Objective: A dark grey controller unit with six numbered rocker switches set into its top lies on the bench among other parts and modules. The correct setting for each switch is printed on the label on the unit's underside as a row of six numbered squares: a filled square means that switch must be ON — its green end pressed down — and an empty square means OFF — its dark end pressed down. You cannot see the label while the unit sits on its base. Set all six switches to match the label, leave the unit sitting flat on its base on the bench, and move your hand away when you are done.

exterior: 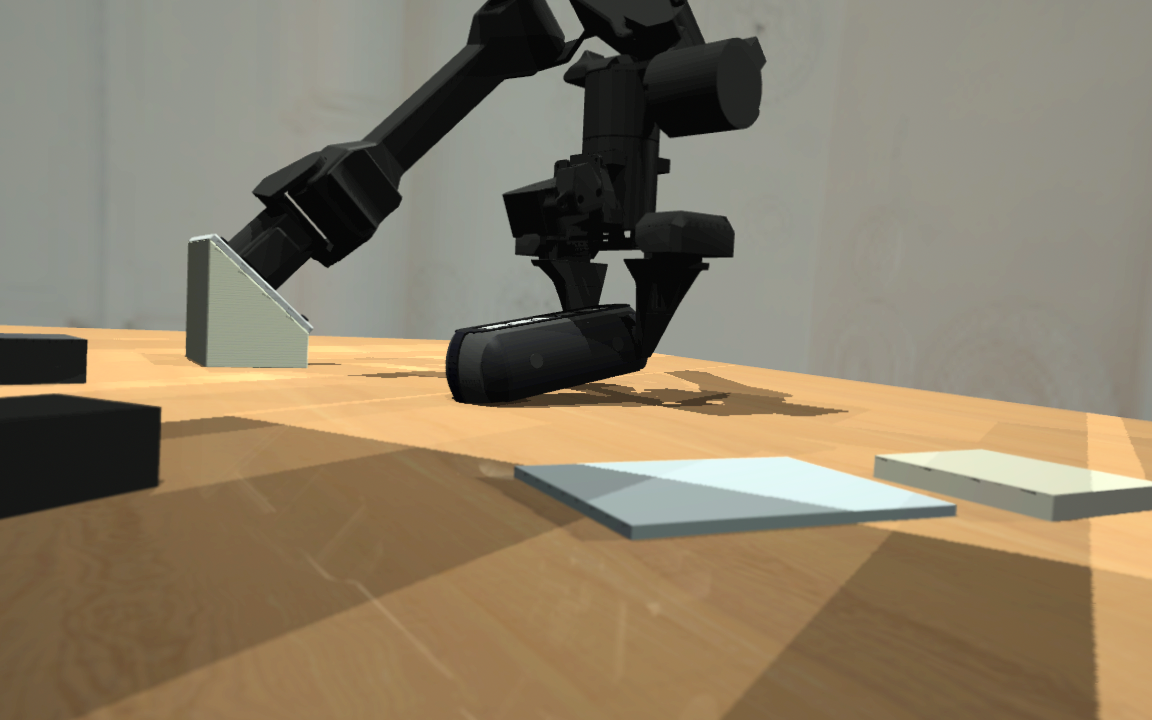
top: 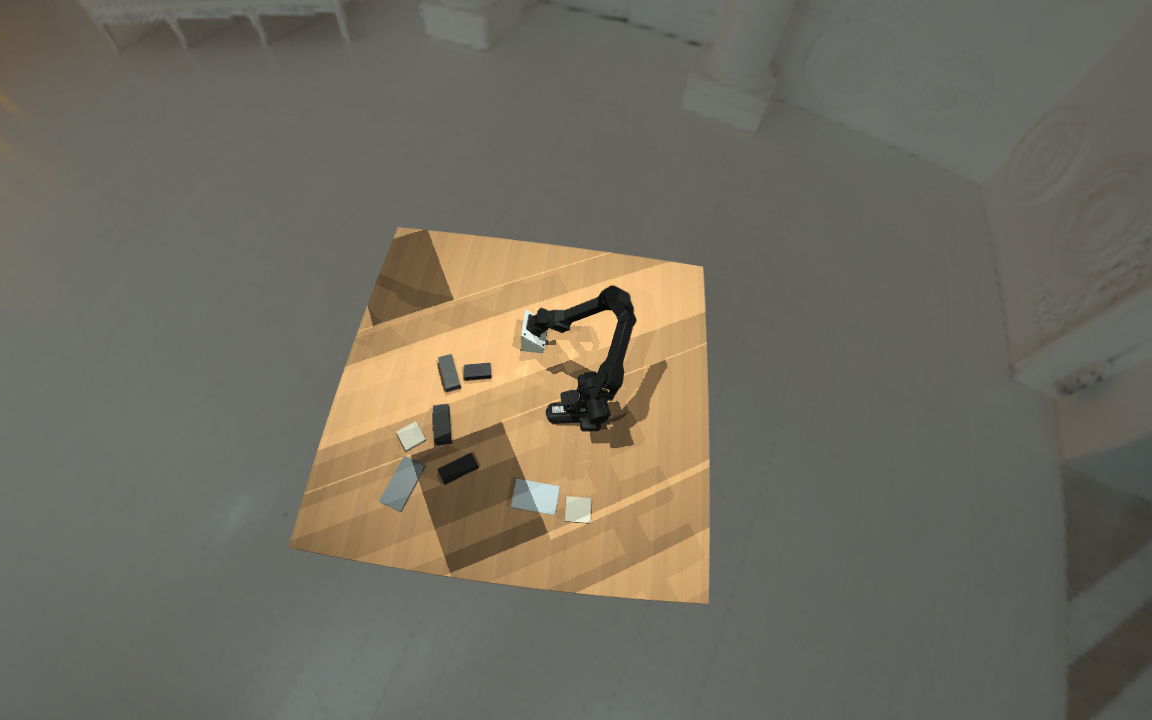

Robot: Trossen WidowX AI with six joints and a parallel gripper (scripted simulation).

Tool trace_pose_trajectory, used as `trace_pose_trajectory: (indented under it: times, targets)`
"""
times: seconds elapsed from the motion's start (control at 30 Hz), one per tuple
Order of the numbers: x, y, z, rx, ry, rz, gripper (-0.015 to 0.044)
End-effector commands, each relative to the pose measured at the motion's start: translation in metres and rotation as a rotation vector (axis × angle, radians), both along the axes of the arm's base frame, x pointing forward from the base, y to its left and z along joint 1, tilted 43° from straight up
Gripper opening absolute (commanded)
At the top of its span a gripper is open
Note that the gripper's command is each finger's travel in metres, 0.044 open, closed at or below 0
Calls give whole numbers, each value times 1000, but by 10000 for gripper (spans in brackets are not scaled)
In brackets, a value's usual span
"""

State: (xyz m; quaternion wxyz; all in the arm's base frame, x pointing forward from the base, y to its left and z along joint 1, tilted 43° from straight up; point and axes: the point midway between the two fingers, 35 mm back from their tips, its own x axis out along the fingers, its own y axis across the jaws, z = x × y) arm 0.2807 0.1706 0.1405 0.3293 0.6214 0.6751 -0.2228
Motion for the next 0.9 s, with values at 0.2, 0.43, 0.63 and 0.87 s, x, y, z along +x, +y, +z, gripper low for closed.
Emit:
trace_pose_trajectory:
  times: [0.2,0.43,0.63,0.87]
  targets:
    - [-1,3,-8,-16,10,-11,338]
    - [-1,8,-11,-16,10,-11,338]
    - [-1,12,-14,-15,10,-11,338]
    - [-1,13,-14,-12,9,-9,338]
